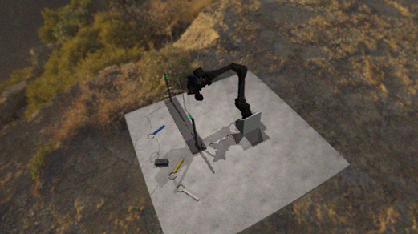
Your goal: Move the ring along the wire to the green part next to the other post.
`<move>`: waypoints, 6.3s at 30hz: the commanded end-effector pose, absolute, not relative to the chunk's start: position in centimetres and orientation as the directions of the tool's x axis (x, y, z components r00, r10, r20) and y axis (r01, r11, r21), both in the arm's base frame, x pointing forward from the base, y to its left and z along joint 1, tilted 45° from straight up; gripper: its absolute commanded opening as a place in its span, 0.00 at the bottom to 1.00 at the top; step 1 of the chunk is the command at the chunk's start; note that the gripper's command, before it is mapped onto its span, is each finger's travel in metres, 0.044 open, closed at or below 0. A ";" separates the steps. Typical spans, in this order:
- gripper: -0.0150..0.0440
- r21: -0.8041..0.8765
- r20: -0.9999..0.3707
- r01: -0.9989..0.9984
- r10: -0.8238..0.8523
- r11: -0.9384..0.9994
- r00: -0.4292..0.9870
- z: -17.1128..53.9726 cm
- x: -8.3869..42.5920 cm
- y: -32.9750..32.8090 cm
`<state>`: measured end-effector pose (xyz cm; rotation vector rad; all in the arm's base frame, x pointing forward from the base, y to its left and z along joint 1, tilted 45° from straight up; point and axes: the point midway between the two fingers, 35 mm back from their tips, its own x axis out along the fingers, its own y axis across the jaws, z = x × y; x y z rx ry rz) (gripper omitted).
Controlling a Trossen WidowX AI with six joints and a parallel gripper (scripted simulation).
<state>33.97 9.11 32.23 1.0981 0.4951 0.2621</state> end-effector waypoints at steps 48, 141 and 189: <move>0.00 0.855 -0.292 0.040 0.416 0.518 0.861 34.6 33.8 9.8; 0.00 0.143 -0.456 0.042 0.028 0.989 0.890 32.6 34.1 7.4; 0.00 -0.436 -0.354 0.070 -0.242 0.897 0.903 32.7 34.3 5.3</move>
